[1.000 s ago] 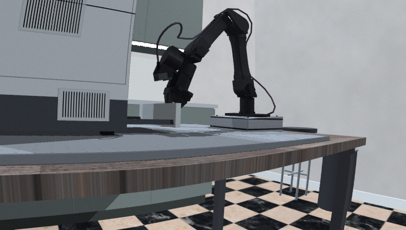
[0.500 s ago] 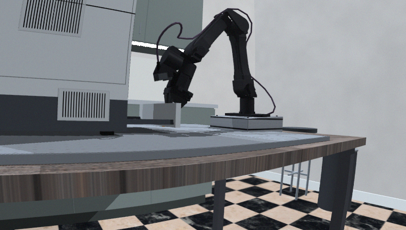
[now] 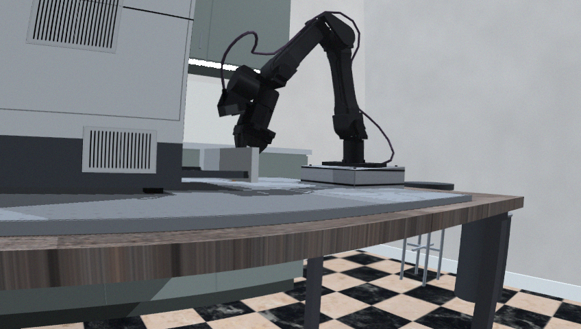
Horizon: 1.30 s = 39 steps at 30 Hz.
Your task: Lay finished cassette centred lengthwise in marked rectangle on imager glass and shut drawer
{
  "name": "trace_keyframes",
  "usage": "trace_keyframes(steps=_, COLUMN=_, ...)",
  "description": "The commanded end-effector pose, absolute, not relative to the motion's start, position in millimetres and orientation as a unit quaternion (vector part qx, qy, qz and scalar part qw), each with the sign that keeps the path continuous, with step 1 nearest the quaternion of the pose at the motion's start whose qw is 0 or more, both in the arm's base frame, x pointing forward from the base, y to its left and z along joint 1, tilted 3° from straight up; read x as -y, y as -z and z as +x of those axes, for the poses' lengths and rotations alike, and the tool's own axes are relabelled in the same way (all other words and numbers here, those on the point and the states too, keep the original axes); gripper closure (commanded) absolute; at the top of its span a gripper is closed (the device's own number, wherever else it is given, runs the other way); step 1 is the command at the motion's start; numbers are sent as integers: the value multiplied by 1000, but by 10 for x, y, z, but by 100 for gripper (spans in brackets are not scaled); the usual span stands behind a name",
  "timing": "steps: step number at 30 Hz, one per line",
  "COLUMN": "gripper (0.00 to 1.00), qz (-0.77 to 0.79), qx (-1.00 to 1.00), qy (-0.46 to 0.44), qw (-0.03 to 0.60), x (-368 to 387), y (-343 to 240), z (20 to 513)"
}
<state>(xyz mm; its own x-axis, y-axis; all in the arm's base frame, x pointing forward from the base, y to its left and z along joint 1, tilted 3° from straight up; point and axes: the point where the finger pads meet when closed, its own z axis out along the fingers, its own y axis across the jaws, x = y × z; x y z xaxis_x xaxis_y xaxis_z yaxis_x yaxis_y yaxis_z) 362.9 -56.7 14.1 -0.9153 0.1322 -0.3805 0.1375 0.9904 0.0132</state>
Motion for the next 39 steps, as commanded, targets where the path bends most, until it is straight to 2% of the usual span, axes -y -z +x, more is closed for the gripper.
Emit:
trace_keyframes(steps=1, gripper=100, qz=67, qx=-982, qy=7, qw=178, x=583, y=-316, z=3563)
trace_keyframes(steps=5, gripper=100, qz=68, qx=-982, qy=7, qw=178, x=582, y=-313, z=3536)
trace_keyframes(steps=7, gripper=100, qz=69, qx=-985, qy=5, qw=157, x=554, y=-181, z=3359)
trace_keyframes(steps=39, gripper=100, qz=70, qx=-985, qy=3, qw=157, x=502, y=-150, z=3000)
